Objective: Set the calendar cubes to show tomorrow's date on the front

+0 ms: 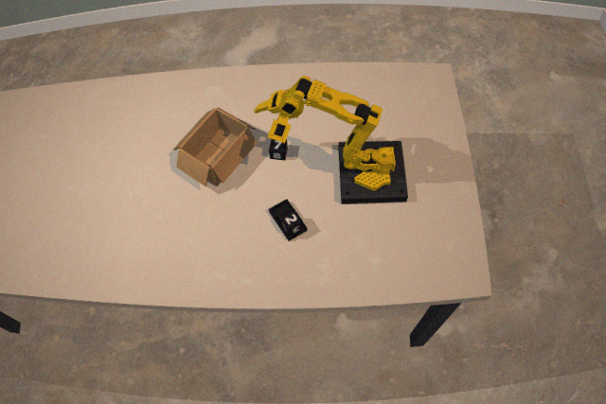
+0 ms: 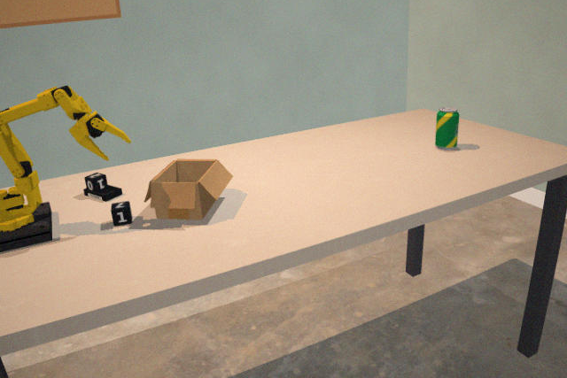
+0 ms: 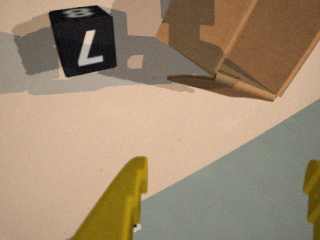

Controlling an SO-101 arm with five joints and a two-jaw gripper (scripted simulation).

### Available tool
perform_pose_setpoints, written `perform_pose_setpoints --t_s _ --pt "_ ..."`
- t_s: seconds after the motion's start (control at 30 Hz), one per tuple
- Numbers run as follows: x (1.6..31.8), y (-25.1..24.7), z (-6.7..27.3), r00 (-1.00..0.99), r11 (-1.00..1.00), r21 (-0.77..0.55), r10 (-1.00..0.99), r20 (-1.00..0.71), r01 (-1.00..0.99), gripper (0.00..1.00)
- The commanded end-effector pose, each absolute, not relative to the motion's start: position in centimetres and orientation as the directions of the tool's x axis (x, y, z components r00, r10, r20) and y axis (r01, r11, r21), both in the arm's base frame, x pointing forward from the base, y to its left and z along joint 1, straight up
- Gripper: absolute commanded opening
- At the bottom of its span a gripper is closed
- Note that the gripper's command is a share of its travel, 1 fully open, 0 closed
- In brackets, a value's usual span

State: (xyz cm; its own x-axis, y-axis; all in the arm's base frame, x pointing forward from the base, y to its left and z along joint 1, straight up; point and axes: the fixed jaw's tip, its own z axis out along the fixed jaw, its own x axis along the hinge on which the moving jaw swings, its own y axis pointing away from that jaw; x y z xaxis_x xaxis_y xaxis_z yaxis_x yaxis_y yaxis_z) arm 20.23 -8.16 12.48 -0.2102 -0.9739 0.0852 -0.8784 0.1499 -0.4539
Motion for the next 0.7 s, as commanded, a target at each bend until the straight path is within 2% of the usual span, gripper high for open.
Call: perform_pose_setpoints --t_s 0.0,0.4,0.67 --pt "20.1 -8.5 12.2 -0.206 0.141 -0.459 -0.974 0.094 -0.877 0.35" --pt "20.1 -8.5 11.8 -0.202 0.142 -0.443 -0.975 0.093 -0.885 0.35" --pt "19.9 -8.4 8.6 -0.19 0.165 -0.289 -0.98 0.061 -0.943 0.35"
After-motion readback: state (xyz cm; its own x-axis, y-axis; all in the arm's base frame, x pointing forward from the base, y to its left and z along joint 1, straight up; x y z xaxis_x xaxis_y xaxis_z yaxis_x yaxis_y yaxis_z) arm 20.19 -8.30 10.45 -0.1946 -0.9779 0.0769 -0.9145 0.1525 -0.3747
